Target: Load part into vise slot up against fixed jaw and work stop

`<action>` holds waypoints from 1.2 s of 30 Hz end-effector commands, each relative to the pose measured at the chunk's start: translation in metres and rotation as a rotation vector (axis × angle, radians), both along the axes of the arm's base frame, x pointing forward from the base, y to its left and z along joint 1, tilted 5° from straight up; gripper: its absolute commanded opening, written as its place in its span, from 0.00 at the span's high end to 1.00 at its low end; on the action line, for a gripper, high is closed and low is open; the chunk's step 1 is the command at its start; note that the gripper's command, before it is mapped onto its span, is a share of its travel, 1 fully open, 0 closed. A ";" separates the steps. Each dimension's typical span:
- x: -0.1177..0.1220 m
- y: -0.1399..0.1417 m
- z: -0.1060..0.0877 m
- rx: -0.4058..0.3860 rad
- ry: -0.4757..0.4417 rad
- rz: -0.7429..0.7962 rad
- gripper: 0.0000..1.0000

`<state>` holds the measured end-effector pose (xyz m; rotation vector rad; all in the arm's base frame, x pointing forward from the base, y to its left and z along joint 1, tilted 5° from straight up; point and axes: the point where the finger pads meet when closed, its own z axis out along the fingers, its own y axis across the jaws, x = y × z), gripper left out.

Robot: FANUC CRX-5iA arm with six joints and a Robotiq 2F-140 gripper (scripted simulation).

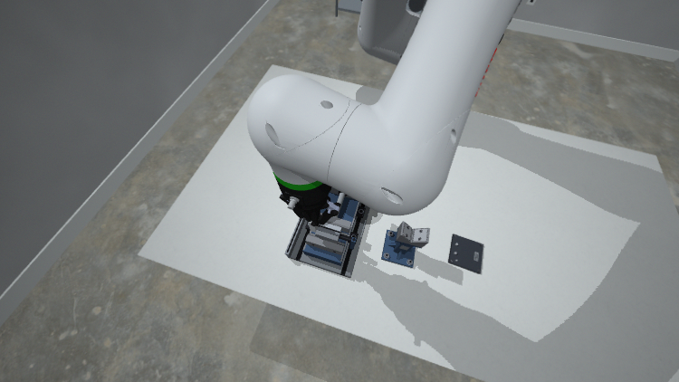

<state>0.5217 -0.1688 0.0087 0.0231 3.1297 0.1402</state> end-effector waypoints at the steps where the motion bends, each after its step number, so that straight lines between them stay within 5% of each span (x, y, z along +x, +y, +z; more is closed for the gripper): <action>1: 0.000 0.002 0.000 0.004 0.000 0.000 1.00; 36: 0.000 -0.023 -0.003 0.004 0.000 0.000 1.00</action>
